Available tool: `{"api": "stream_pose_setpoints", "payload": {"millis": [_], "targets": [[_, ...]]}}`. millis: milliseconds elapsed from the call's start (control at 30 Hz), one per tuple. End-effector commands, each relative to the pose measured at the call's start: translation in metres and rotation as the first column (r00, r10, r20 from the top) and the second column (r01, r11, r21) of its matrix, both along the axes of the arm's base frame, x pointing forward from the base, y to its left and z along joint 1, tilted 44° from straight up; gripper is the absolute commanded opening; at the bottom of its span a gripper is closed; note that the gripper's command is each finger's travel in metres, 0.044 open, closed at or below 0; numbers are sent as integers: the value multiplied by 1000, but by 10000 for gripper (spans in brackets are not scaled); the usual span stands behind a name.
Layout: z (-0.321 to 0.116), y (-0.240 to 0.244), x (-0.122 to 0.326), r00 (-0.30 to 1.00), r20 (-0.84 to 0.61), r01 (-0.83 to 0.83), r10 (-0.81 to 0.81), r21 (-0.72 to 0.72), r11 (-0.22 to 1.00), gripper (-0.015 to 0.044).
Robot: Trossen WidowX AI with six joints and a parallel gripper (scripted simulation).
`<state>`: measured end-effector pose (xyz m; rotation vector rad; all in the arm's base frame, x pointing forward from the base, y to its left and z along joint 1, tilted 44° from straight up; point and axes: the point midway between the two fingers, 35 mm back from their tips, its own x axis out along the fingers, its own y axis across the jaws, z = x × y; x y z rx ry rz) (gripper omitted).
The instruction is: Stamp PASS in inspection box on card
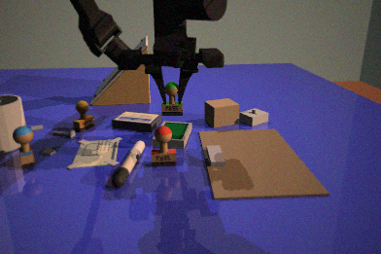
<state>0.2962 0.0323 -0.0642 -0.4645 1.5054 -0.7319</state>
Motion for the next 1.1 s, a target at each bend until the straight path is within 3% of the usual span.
{"api": "stream_pose_setpoints", "payload": {"millis": [0, 367, 700, 1067], "targets": [[5, 6, 2, 1000, 6, 1, -1, 5, 1000, 0], [16, 13, 3, 1000, 21, 17, -17, 4, 1000, 0], [40, -11, 13, 936, 248, 254, -250, 15, 967, 0], [67, -39, 20, 743, 476, 494, -470, 85, 866, 0]]}}
